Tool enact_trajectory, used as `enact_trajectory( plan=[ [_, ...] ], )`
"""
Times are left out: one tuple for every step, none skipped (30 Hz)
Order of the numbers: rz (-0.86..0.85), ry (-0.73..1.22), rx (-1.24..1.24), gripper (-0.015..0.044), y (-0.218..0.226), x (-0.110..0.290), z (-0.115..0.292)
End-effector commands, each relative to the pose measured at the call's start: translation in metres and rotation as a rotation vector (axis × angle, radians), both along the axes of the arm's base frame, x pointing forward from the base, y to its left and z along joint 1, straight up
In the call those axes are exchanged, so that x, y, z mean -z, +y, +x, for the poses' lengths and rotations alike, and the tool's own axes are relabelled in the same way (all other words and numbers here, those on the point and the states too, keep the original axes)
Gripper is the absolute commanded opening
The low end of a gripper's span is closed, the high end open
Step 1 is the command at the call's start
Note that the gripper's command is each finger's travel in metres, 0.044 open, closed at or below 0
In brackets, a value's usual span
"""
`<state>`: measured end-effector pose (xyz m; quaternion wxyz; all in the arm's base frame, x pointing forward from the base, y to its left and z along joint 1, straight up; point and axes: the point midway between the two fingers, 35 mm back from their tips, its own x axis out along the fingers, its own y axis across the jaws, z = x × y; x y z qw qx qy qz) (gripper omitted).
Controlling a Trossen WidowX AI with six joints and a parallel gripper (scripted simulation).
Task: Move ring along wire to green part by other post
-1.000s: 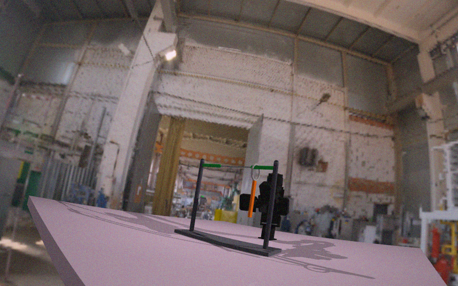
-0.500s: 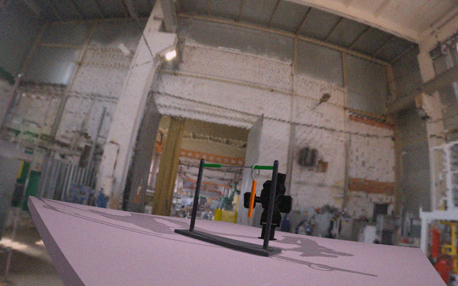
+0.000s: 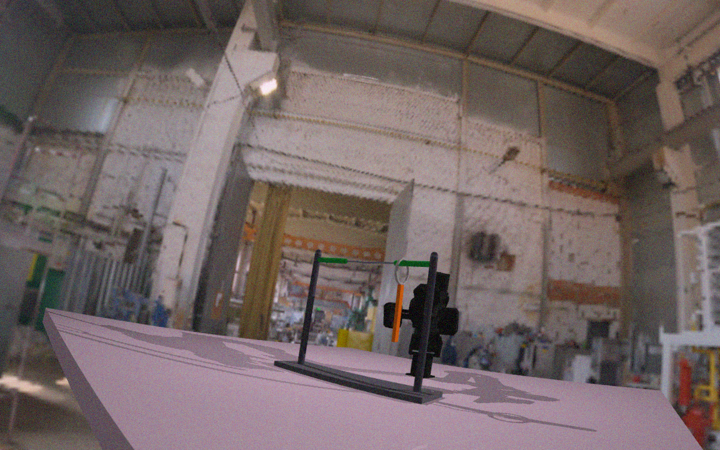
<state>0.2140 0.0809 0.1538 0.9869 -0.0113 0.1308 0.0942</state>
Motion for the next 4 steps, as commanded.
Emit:
enact_trajectory(
  plan=[
    [0.003, 0.003, 0.005, 0.044, -0.0006, 0.0005, -0.0001],
    [0.003, 0.003, 0.005, 0.044, -0.0006, 0.0005, -0.0001],
    [0.003, 0.003, 0.005, 0.044, -0.0006, 0.0005, -0.0001],
    [0.003, 0.003, 0.005, 0.044, -0.0006, 0.0005, -0.0001]
  ],
)
